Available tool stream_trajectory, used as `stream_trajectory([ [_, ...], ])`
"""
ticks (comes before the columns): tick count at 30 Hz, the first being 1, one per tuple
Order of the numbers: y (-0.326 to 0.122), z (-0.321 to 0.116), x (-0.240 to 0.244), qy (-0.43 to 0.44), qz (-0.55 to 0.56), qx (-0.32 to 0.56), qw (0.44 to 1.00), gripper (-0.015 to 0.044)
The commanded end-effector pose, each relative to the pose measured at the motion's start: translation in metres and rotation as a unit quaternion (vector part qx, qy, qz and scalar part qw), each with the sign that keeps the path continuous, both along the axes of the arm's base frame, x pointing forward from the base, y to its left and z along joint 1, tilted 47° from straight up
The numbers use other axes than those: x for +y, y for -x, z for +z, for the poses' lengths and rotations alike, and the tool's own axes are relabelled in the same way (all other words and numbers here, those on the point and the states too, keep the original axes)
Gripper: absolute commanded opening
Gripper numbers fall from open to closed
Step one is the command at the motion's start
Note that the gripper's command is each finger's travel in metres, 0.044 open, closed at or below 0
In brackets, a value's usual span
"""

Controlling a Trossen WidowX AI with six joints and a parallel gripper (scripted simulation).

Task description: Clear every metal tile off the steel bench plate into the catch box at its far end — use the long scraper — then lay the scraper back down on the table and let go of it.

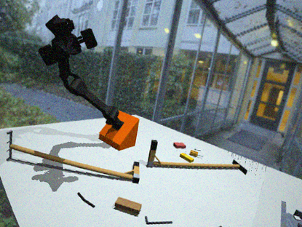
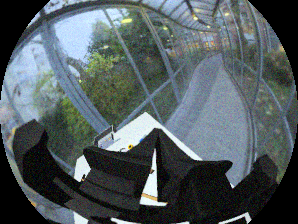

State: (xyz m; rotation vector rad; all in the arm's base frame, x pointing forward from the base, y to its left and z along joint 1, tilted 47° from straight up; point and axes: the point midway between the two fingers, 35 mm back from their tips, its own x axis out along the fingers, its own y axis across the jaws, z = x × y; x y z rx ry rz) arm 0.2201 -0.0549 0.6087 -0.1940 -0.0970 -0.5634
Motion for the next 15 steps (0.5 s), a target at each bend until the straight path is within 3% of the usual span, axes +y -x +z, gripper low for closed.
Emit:
stream_trajectory([
  [1,-0.014,-0.011,0.004,0.003,0.002,0.023,1.000,0.0000],
  [15,-0.050,-0.045,0.012,0.013,0.000,0.098,0.995,0.0000],
])
